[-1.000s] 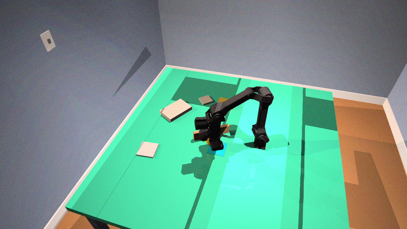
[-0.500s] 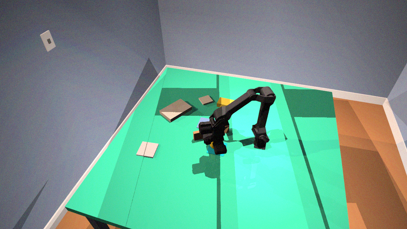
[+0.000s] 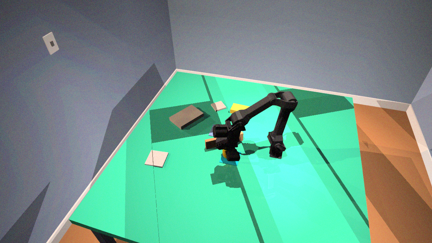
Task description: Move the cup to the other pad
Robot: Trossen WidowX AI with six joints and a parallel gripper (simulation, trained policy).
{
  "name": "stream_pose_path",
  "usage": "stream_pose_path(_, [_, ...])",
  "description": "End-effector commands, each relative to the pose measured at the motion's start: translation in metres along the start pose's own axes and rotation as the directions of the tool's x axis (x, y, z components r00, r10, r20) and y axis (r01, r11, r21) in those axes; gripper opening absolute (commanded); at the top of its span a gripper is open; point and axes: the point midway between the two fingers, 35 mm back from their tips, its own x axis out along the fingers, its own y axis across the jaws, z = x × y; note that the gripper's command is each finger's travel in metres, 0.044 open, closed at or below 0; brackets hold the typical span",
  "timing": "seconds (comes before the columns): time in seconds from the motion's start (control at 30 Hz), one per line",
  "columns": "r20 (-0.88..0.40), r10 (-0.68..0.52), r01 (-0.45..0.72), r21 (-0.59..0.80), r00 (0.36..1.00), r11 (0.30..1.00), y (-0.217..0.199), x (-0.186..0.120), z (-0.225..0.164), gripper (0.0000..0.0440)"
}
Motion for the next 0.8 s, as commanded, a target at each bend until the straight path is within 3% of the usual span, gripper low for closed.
stream_pose_path(0.0, [0.017,0.015,-0.015,0.005,1.0,1.0,0.0,-0.004,-0.003,0.0182])
stream_pose_path(0.77, [0.176,0.065,-0.074,0.045,0.982,0.996,0.0,-0.052,-0.002,0.0315])
